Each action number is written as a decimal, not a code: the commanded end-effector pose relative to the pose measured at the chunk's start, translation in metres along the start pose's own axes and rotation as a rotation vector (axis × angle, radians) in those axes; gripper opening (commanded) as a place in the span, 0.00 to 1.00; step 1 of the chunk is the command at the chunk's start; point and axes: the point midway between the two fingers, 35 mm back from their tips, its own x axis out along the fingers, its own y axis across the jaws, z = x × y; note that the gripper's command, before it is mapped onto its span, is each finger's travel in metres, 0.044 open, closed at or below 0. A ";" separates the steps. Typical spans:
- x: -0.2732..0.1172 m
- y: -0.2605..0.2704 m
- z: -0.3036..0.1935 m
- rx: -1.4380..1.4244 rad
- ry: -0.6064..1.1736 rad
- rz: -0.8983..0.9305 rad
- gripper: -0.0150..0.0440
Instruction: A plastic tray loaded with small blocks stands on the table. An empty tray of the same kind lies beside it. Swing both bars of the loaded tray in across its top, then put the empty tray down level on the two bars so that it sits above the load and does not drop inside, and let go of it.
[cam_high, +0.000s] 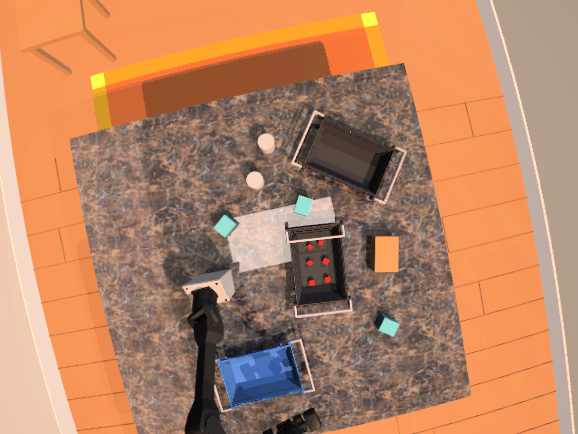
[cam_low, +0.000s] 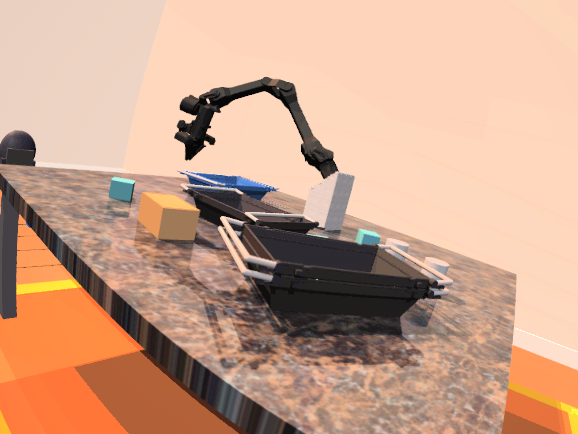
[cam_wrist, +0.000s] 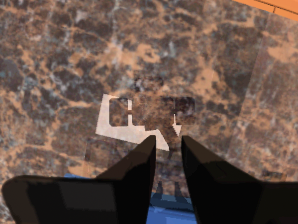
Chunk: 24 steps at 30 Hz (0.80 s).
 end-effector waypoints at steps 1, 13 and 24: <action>-0.001 0.049 -0.019 -0.090 0.037 0.068 0.39; -0.034 0.217 -0.142 -0.661 0.179 0.212 0.39; -0.080 0.285 -0.253 -1.201 0.161 0.207 0.39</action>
